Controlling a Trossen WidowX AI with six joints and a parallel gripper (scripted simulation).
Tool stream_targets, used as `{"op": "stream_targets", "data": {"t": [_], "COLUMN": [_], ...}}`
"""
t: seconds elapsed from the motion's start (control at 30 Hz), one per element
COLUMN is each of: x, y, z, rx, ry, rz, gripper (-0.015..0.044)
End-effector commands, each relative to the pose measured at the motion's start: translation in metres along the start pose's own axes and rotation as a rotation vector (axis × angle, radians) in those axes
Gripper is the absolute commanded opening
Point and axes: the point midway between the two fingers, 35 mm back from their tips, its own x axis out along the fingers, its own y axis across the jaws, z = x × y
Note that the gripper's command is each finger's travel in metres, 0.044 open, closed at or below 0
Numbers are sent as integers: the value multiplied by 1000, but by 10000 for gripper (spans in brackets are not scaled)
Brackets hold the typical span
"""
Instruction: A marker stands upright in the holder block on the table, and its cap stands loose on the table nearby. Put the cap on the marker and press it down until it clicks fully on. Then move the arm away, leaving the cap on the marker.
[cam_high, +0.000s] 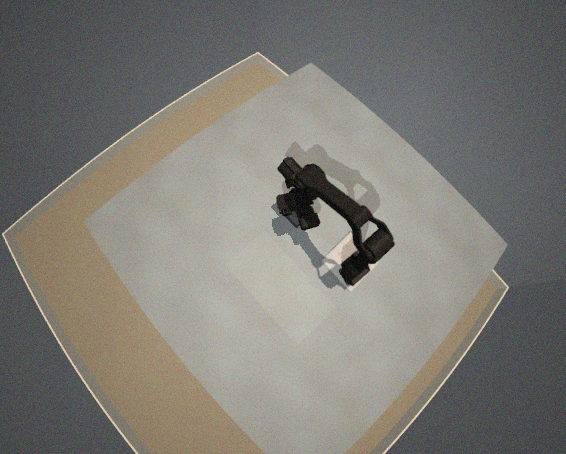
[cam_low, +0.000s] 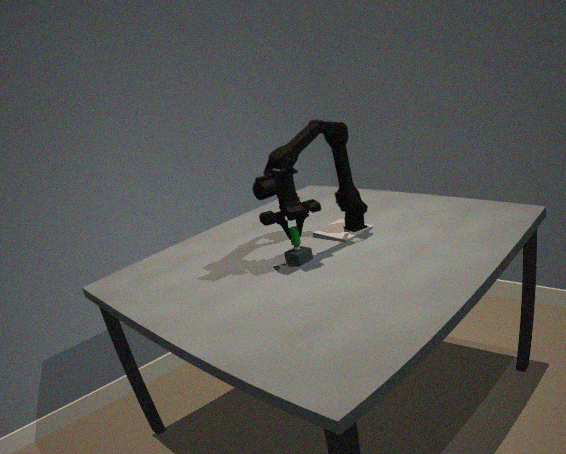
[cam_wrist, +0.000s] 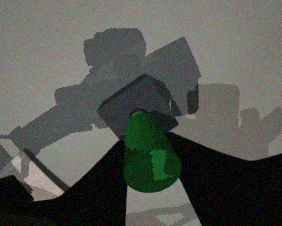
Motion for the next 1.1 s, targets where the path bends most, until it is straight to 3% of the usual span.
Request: {"op": "stream_targets", "data": {"t": [0.0,0.5,1.07], "x": [2,2,0], "y": [0,0,0], "z": [0,0,0], "rx": [3,3,0], "ry": [-1,-1,0], "rz": [5,5,0], "gripper": [0,0,440]}}
